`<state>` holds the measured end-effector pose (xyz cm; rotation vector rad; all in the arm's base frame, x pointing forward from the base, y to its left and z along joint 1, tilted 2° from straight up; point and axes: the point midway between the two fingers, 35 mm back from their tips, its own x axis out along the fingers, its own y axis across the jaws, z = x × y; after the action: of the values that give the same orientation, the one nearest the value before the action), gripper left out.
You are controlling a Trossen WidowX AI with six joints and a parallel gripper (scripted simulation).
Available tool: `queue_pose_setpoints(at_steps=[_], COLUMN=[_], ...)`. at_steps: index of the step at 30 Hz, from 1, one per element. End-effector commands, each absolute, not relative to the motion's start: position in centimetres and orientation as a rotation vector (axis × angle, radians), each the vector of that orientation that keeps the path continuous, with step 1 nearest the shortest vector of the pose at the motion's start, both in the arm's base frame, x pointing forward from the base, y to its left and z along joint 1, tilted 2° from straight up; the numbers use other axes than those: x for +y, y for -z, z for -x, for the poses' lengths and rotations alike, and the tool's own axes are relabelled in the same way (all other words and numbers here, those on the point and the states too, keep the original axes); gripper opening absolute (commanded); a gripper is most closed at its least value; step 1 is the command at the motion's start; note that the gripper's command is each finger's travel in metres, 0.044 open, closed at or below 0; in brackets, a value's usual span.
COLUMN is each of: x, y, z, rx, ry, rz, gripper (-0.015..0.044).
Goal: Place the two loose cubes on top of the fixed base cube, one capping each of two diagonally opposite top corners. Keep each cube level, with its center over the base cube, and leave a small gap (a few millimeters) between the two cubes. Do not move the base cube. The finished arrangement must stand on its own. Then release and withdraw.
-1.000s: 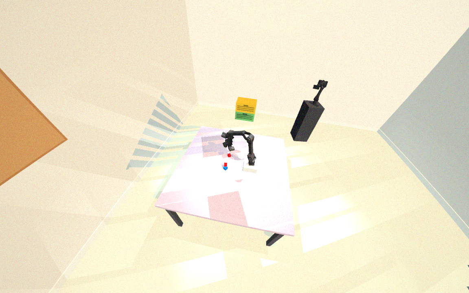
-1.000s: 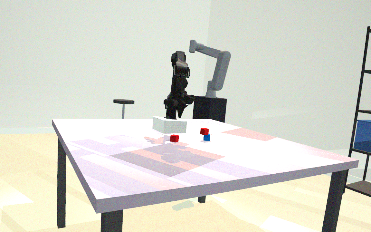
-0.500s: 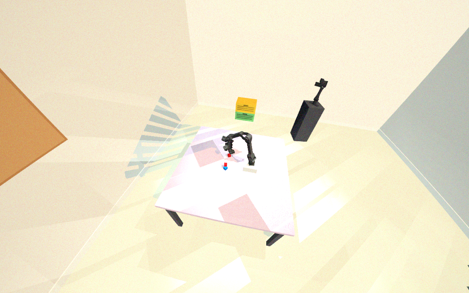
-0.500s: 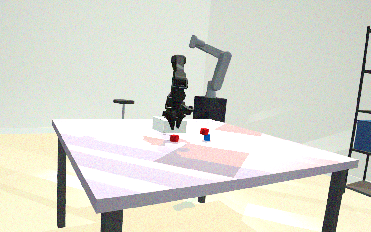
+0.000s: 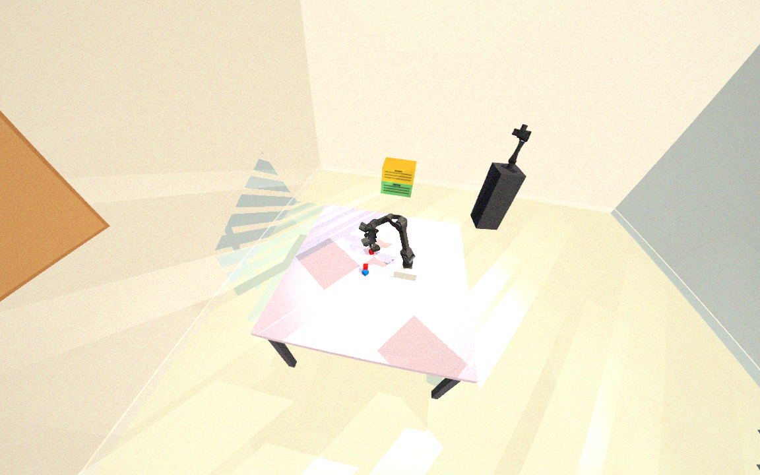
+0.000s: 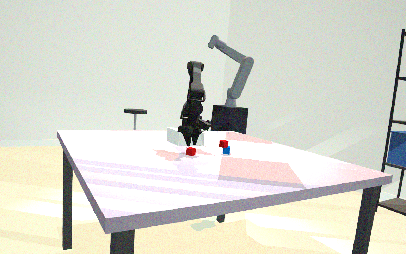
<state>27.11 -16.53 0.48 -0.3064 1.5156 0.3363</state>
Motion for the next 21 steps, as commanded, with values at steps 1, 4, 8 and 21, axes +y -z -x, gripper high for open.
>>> queue_pose_setpoints(at_steps=[1, 4, 8, 21], x=[-16.5, -16.5, -16.5, -16.4], y=[0.2, 0.7, 1.4, 2.4], z=[-27.1, -27.1, -27.1, -27.1], rx=[1.515, 1.515, 1.515, 1.515], ry=[-0.336, -0.336, -0.336, -0.337], rz=[0.308, 0.308, 0.308, 0.308], gripper=[0.0265, 0.0265, 0.0265, 0.0134])
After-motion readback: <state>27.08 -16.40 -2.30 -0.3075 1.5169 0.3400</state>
